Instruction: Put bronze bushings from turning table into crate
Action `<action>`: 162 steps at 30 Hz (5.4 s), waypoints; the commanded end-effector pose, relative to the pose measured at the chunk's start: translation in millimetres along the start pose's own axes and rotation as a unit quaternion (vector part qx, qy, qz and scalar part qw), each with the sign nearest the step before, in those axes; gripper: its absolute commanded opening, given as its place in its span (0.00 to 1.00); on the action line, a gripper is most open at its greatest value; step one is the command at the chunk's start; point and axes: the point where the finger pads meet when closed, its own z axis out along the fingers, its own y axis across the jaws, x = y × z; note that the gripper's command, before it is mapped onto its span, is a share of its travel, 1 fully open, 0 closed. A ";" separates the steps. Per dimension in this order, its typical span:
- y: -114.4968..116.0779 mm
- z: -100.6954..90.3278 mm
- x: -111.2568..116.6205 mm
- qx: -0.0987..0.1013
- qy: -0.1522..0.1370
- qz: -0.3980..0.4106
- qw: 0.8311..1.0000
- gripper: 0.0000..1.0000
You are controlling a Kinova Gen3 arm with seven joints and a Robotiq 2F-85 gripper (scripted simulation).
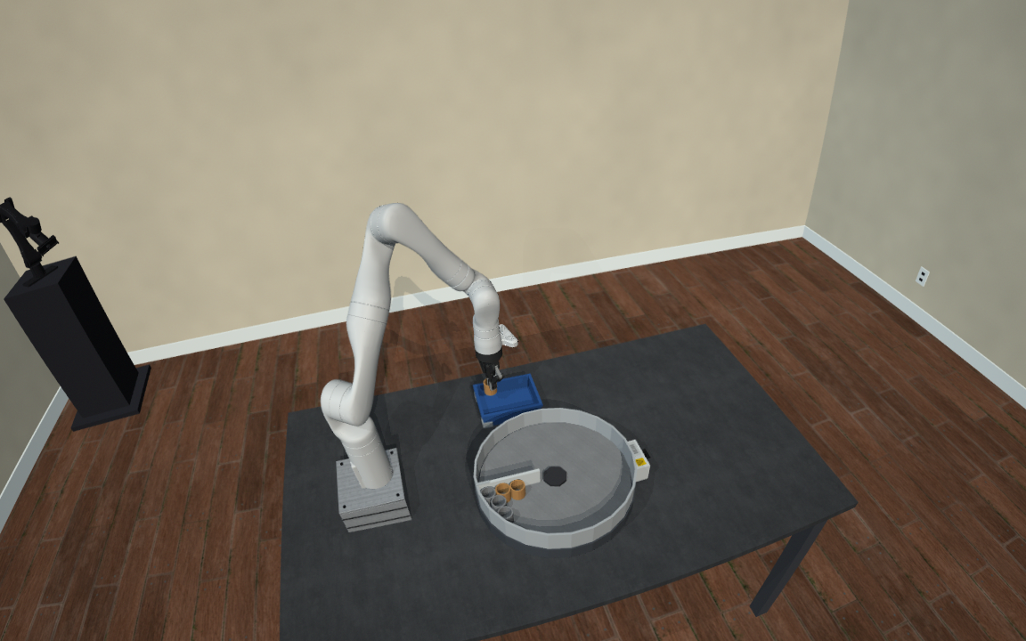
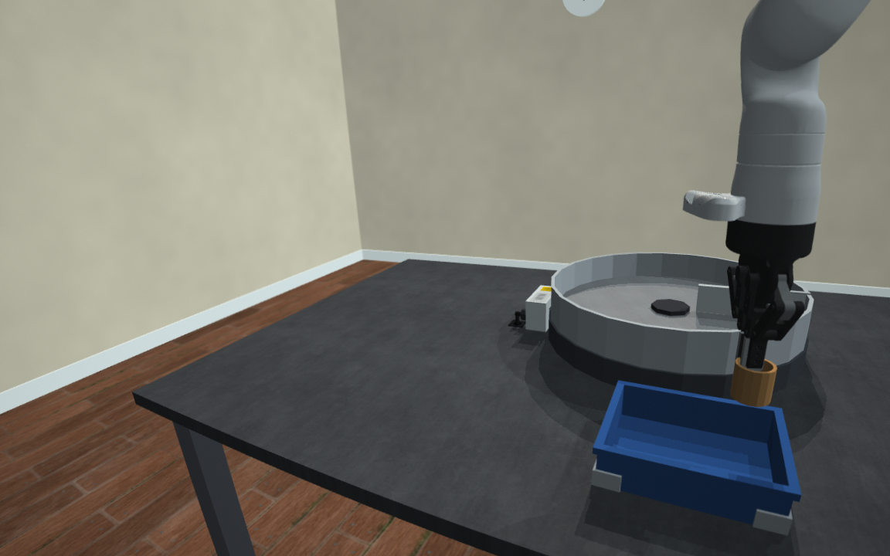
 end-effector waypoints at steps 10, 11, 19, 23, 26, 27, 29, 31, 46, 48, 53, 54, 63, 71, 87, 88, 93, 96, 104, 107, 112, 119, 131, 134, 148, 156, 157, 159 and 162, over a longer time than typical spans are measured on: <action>1.3 18.6 -0.2 -0.001 -0.001 0.001 1.000 0.00; 1.2 24.4 -0.2 -0.001 -0.001 0.001 1.000 0.00; 1.0 30.1 -0.2 -0.001 -0.001 0.000 1.000 0.00; 1.0 30.1 -0.2 -0.001 -0.001 0.000 1.000 0.00; 0.8 33.3 -0.2 -0.001 -0.001 0.000 1.000 0.00; 0.8 35.1 -0.2 -0.001 -0.001 0.000 1.000 0.00; 0.9 38.5 -0.2 -0.001 -0.001 0.000 1.000 0.00; 0.9 38.5 -0.2 -0.001 -0.001 0.000 1.000 0.00; 0.9 47.0 -0.3 -0.001 -0.001 0.000 1.000 0.00; 0.9 47.0 -0.3 -0.001 -0.001 0.000 1.000 0.00; 0.9 47.0 -0.3 -0.001 -0.001 0.000 1.000 0.00; 0.9 47.0 -0.3 -0.001 -0.001 0.000 1.000 0.00; 1.0 55.6 -0.3 -0.001 -0.001 0.000 1.000 0.00; 1.0 55.6 -0.3 -0.001 -0.001 0.000 1.000 0.00; 1.1 64.1 -0.3 -0.001 -0.001 0.000 1.000 0.00; 1.1 64.1 -0.3 -0.001 -0.001 0.000 1.000 0.00; 1.0 65.8 -0.3 -0.001 -0.001 0.000 1.000 0.00; 1.1 70.9 -0.3 -0.001 -0.001 0.000 1.000 0.00; 1.1 72.7 -0.4 -0.001 -0.001 0.000 1.000 0.00; 1.1 72.7 -0.4 -0.001 -0.001 0.000 1.000 0.00; 1.1 77.7 -0.4 -0.001 -0.001 0.000 1.000 0.00; 1.2 81.2 -0.4 -0.001 -0.001 0.001 1.000 0.00; 1.1 84.4 -0.4 -0.001 -0.001 0.001 1.000 0.00; 1.1 84.4 -0.4 -0.001 -0.001 0.001 1.000 0.00; 1.1 84.4 -0.3 -0.001 -0.001 0.001 1.000 0.19; 1.1 84.4 -0.3 -0.001 -0.001 0.001 1.000 0.19; 1.1 84.4 -0.3 -0.001 -0.001 0.001 1.000 0.19; 1.1 84.4 -0.3 -0.001 -0.001 0.001 1.000 0.19; 1.1 84.3 -0.3 -0.001 -0.001 0.001 1.000 0.19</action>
